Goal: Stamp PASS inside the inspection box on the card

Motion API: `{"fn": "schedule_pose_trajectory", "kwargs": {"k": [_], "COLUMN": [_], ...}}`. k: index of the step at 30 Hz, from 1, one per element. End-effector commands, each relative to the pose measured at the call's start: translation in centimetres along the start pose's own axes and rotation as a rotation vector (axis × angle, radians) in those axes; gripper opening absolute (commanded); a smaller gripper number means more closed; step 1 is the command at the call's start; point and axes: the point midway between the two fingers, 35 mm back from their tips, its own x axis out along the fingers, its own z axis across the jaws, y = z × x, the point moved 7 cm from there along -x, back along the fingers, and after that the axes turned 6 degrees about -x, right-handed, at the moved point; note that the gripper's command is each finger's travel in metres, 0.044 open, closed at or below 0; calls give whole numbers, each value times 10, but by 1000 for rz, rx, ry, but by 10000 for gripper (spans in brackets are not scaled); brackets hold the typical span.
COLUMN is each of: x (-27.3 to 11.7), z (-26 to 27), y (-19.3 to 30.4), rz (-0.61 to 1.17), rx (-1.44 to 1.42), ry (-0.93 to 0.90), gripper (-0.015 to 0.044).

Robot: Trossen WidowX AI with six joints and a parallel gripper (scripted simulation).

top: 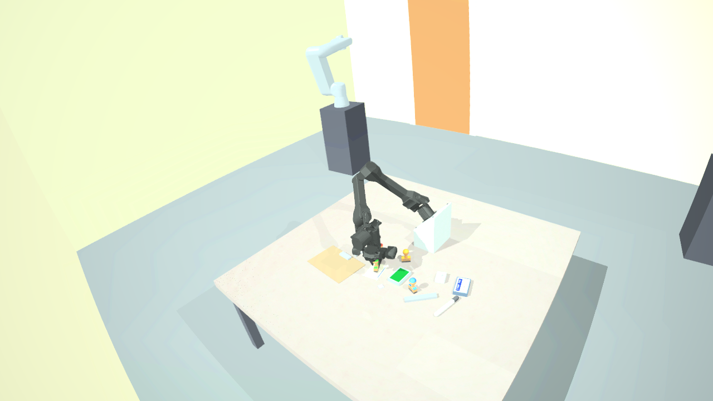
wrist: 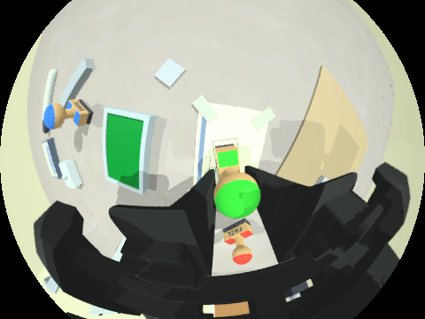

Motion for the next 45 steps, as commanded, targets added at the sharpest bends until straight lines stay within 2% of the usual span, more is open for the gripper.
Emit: {"fn": "schedule_pose_trajectory", "kwargs": {"k": [1,45], "x": [-3,-65], "z": [-1,1], "y": [0,-1], "rz": [-2,-4], "rx": [9,8], "ry": [4,0], "gripper": [0,0]}}
